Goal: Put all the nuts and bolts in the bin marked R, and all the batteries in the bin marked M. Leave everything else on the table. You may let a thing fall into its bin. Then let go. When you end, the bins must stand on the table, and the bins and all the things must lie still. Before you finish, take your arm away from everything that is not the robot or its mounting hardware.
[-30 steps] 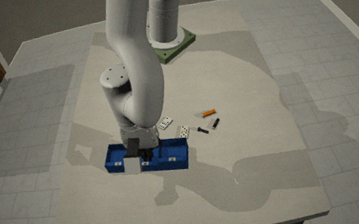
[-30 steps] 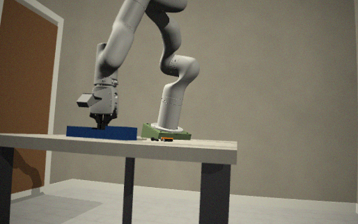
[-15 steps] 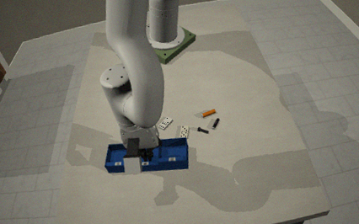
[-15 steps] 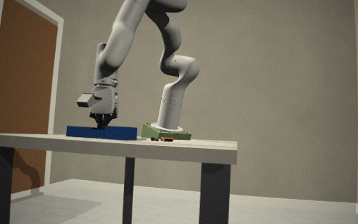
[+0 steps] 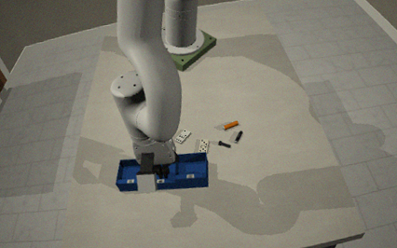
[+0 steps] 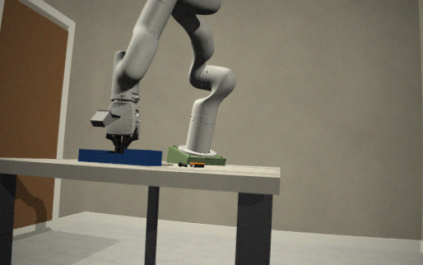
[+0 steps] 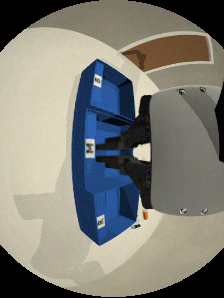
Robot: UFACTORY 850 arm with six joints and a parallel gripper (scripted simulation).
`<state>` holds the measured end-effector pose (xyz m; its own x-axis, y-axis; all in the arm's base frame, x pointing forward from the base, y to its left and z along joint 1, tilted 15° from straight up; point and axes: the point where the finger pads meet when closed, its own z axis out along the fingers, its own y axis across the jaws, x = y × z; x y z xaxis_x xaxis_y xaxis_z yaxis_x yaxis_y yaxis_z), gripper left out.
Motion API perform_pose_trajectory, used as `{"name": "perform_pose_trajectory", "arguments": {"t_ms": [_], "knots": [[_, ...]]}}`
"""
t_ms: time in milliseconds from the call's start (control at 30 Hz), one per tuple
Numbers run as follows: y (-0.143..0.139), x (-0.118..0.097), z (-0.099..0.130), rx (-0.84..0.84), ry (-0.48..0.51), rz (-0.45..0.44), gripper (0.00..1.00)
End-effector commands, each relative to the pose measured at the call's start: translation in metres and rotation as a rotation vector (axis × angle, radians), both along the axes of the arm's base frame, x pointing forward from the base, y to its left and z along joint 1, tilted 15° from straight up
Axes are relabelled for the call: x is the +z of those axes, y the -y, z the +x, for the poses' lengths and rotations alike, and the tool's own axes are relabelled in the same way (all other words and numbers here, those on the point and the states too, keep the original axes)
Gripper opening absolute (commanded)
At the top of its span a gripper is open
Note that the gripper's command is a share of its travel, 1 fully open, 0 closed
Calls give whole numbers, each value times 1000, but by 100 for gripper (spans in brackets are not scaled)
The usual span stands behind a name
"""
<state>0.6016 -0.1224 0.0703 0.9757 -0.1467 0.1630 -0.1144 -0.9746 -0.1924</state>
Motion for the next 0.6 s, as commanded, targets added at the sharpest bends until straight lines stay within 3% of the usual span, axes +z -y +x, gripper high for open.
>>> {"name": "perform_pose_trajectory", "arguments": {"t_ms": [0,567], "knots": [[1,3,0,0,2,-1,7],[4,23,-3,0,2,-1,7]]}}
